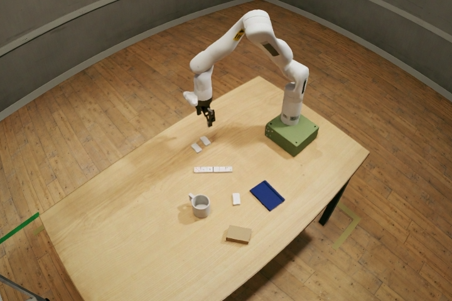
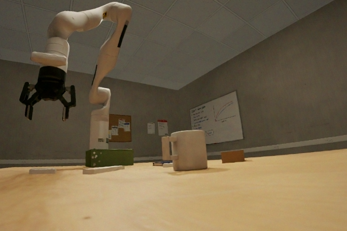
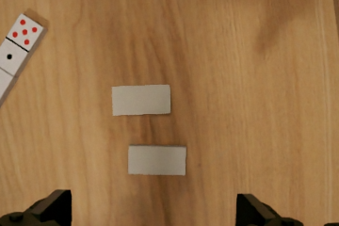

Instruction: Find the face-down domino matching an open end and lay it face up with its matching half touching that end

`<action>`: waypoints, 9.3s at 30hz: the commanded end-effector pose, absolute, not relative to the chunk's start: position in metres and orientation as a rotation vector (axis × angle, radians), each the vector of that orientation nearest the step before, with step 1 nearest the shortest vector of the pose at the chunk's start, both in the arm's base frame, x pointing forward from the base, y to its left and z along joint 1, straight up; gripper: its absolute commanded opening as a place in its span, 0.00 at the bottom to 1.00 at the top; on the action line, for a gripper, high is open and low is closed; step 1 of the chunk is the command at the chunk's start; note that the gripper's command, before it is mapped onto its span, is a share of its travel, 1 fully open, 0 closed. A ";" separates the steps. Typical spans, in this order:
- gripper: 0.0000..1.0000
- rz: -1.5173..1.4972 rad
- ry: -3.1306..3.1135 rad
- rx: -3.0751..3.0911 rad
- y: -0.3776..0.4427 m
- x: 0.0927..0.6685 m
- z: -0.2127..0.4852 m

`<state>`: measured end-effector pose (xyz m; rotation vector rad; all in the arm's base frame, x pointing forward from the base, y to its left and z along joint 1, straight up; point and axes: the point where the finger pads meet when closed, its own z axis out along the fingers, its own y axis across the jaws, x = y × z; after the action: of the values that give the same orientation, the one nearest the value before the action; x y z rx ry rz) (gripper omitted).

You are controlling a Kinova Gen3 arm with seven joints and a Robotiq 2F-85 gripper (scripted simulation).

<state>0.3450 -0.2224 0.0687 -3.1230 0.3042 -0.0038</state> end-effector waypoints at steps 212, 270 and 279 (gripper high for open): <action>0.49 -0.001 2.423 -1.991 -0.237 0.343 -0.039; 0.49 0.029 2.405 -1.977 -0.238 0.344 -0.037; 0.49 0.134 2.337 -1.921 -0.240 0.343 -0.025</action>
<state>0.3421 -0.2391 -0.0264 -1.9296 2.3444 0.1217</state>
